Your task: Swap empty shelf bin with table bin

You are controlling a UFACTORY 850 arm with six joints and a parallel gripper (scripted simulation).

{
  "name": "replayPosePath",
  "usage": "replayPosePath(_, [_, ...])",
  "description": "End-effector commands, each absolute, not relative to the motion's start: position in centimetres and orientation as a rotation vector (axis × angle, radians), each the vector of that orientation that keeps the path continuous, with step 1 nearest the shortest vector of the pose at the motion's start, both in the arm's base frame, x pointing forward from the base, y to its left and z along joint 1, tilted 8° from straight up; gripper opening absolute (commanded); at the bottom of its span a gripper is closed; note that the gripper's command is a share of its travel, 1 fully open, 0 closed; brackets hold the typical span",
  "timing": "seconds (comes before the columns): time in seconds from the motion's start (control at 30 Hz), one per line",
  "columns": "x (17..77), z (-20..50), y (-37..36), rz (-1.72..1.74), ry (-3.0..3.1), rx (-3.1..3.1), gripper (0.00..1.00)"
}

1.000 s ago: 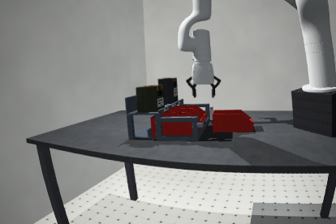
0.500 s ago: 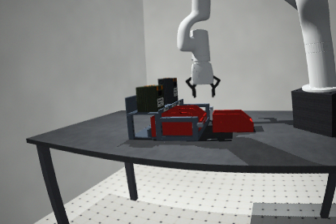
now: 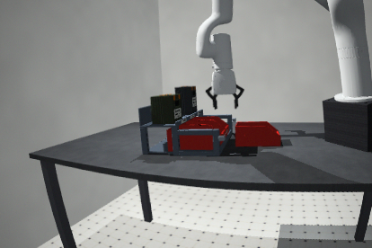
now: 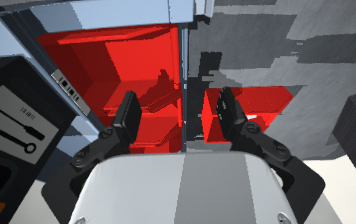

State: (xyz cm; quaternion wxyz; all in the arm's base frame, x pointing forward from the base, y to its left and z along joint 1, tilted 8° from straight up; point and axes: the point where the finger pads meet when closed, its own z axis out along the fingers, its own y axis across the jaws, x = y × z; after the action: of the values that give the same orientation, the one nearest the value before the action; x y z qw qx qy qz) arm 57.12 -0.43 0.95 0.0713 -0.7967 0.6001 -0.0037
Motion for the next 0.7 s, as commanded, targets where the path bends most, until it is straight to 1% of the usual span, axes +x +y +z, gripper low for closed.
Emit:
replayPosePath(0.0, [57.2,0.7,-0.4,-0.014,1.804,-2.394,0.95])
replayPosePath(0.67, [57.6,-2.5,0.0,-0.014,1.804,-2.394,0.95])
